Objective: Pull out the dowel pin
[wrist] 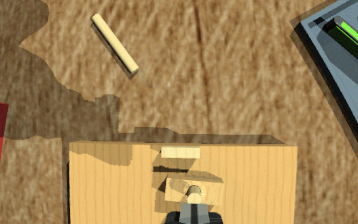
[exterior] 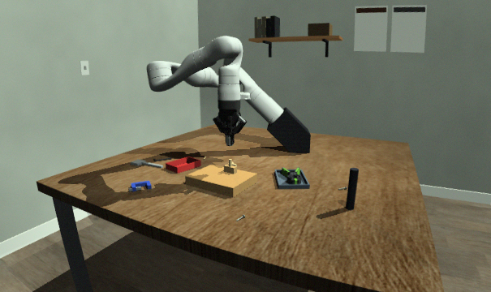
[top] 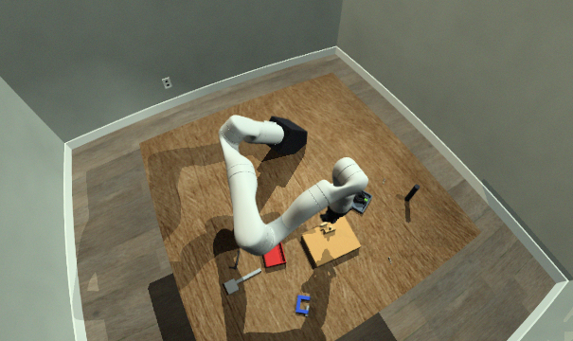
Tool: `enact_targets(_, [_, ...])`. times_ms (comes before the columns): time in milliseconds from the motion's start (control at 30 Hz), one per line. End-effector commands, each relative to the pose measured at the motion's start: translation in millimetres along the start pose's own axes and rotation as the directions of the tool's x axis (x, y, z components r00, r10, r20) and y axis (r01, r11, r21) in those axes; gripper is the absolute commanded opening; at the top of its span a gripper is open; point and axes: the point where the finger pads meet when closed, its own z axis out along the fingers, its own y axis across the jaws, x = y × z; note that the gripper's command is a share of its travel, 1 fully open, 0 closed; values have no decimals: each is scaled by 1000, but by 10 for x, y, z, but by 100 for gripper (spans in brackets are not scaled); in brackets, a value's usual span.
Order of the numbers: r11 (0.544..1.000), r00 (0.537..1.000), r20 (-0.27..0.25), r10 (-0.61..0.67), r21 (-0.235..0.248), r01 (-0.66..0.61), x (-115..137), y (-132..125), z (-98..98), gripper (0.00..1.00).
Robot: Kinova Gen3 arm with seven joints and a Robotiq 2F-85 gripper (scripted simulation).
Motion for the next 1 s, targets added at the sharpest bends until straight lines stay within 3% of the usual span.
enact_targets(0, [1000,1000,2,0,-1,0,-3,2,-9,10])
enact_targets(433, [1000,1000,2,1,-1,-1,-3,2,-9,10])
enact_targets(767, [997,997,2,80,-2,-80,-16,6,-6,10])
enact_targets(800, [997,997,2,80,-2,-80,-16,6,-6,34])
enact_targets(967, [997,997,2,80,-2,-80,-16,6,-6,34])
